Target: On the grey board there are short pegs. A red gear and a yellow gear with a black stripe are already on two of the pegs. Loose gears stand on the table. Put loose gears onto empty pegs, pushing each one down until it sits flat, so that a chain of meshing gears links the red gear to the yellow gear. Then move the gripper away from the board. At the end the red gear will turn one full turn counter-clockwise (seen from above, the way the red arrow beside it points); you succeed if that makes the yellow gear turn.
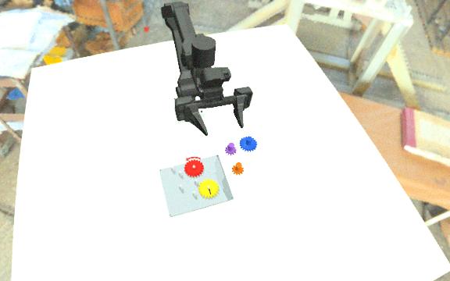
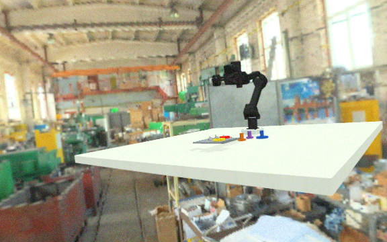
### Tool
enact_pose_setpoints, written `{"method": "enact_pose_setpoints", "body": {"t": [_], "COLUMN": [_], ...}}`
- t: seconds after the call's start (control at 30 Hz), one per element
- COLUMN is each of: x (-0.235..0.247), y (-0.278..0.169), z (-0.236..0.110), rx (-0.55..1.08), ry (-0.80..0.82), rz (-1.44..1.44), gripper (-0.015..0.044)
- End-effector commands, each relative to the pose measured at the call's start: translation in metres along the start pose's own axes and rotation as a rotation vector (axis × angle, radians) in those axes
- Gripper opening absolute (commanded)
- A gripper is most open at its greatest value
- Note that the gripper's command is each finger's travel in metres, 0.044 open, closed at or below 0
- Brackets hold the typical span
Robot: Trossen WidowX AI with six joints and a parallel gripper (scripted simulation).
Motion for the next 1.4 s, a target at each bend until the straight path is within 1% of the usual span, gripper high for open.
{"method": "enact_pose_setpoints", "body": {"t": [0.0, 0.03, 0.07, 0.17, 0.3, 0.43, 0.6, 0.67, 0.9, 1.03, 1.37], "x": [0.001, 0.003, 0.007, 0.023, 0.045, 0.067, 0.086, 0.090, 0.086, 0.087, 0.087], "y": [-0.002, -0.008, -0.018, -0.055, -0.102, -0.143, -0.180, -0.185, -0.186, -0.200, -0.210], "z": [0.001, 0.004, 0.008, 0.016, 0.015, 0.000, -0.036, -0.045, -0.049, -0.049, -0.049], "rx": [0.013, 0.051, 0.115, 0.347, 0.669, 1.008, 1.435, 1.535, 1.548, 1.548, 1.548], "ry": [0.003, 0.012, 0.027, 0.078, 0.139, 0.183, 0.196, 0.190, 0.189, 0.189, 0.189], "rz": [0.001, 0.003, 0.007, 0.013, 0.007, -0.023, -0.104, -0.132, -0.135, -0.135, -0.135], "gripper": [0.0426, 0.0440, 0.0440, 0.0440, 0.0440, 0.0440, 0.0440, 0.0440, 0.0440, 0.0440, 0.0440]}}
Point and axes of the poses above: the point midway between the two fingers, 35 mm back from their tips, its own z axis out along the fingers, its own x axis across the jaws, y = z × x, the point moved 4 cm from there along -z, back along the fingers, and after that the axes turned 2 degrees about z, right-handed, at the moved point
